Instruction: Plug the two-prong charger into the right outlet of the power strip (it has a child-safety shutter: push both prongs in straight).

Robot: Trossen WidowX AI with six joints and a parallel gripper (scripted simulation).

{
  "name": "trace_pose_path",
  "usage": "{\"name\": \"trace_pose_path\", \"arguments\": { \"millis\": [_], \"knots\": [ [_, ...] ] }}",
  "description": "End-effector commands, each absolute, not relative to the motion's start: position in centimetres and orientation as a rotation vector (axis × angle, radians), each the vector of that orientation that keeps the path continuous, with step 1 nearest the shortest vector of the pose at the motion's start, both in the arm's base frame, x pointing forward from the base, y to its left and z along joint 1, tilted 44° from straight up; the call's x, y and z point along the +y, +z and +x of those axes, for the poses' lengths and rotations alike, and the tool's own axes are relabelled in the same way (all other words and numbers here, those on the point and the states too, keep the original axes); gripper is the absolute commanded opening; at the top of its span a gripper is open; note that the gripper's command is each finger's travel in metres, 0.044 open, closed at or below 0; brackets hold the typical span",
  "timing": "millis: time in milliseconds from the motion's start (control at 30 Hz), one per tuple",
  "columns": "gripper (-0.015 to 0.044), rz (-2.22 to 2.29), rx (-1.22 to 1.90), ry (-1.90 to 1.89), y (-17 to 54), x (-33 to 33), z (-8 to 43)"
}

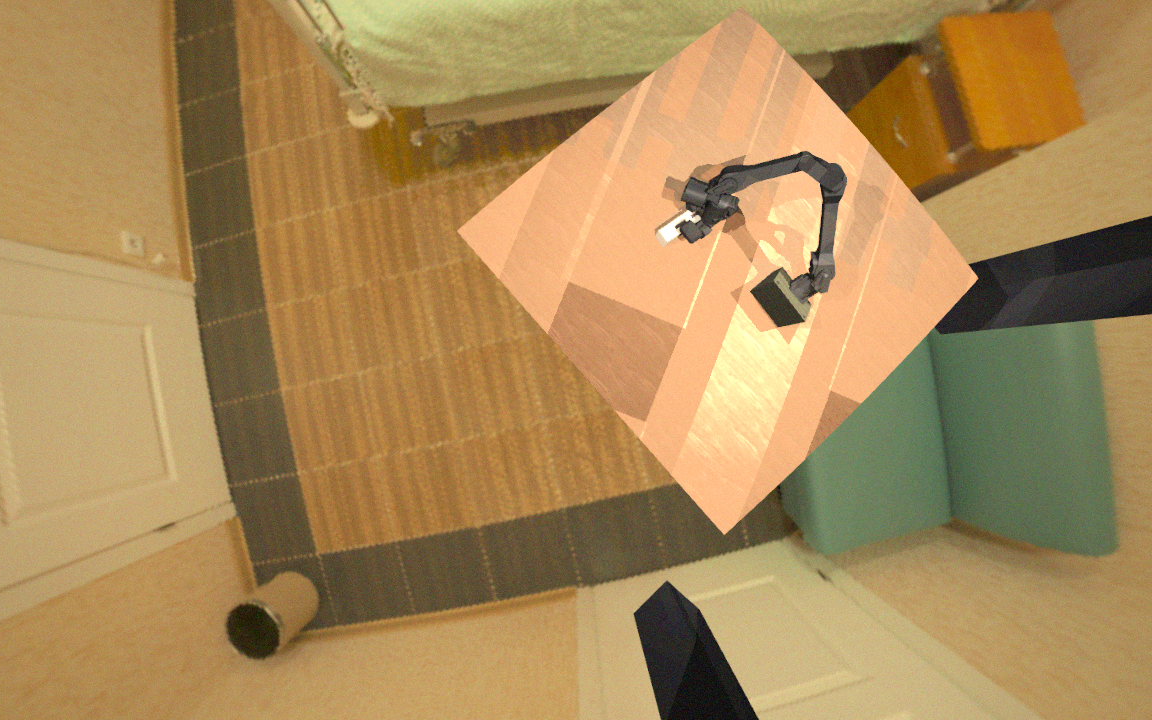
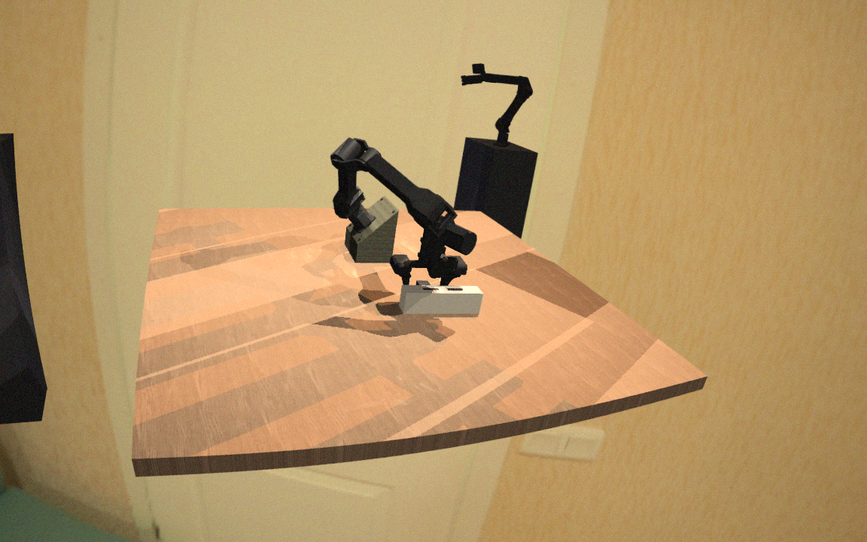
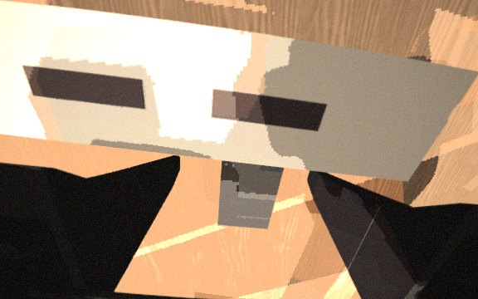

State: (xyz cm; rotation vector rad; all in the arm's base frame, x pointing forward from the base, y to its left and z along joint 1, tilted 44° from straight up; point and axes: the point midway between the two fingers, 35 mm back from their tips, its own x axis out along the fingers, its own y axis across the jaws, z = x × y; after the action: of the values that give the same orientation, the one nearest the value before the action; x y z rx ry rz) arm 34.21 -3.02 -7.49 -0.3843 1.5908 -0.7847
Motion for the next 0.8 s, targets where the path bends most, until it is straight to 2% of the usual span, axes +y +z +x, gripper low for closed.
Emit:
{"name": "trace_pose_path", "arguments": {
  "millis": [0, 767],
  "knots": [
    [0.0440, -0.382, 1.587, -0.790, -7.55, -3.04, 33.99],
    [0.0440, -0.379, 1.571, -0.795, -7.61, -2.90, 33.36]
  ]
}}
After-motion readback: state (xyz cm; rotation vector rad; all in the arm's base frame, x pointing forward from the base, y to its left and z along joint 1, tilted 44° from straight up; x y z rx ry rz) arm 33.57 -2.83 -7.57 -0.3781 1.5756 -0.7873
